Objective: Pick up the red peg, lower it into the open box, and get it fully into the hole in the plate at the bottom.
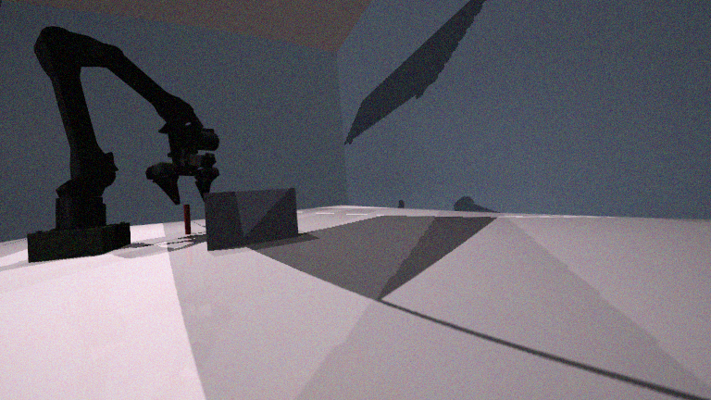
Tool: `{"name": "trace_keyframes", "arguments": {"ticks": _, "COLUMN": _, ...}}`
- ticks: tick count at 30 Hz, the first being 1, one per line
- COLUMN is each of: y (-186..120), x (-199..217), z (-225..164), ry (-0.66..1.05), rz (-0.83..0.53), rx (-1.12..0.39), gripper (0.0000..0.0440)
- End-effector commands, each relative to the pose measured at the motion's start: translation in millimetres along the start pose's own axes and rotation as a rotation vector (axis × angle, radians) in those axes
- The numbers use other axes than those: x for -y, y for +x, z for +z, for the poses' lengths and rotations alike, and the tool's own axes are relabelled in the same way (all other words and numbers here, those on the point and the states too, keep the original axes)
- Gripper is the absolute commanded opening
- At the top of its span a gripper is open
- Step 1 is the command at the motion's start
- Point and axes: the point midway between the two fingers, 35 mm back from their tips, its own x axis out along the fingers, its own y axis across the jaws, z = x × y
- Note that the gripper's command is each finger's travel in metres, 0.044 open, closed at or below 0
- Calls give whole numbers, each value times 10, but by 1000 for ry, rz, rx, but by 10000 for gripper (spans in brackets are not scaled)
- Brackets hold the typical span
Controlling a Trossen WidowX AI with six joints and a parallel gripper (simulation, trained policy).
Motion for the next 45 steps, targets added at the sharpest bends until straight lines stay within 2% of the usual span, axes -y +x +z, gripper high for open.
{"name": "trace_keyframes", "arguments": {"ticks": 1, "y": 161, "x": 48, "z": -57, "ry": 52, "rz": -21, "rx": -16, "gripper": 440}}
{"name": "trace_keyframes", "arguments": {"ticks": 9, "y": 457, "x": 65, "z": -152, "ry": 134, "rz": -6, "rx": -23, "gripper": 438}}
{"name": "trace_keyframes", "arguments": {"ticks": 11, "y": 516, "x": 69, "z": -174, "ry": 152, "rz": -3, "rx": -27, "gripper": 420}}
{"name": "trace_keyframes", "arguments": {"ticks": 15, "y": 601, "x": 104, "z": -220, "ry": 188, "rz": -13, "rx": -44, "gripper": 338}}
{"name": "trace_keyframes", "arguments": {"ticks": 28, "y": 615, "x": 122, "z": -270, "ry": 224, "rz": -40, "rx": -142, "gripper": 0}}
{"name": "trace_keyframes", "arguments": {"ticks": 45, "y": 220, "x": 125, "z": 181, "ry": 112, "rz": -1, "rx": 28, "gripper": 0}}
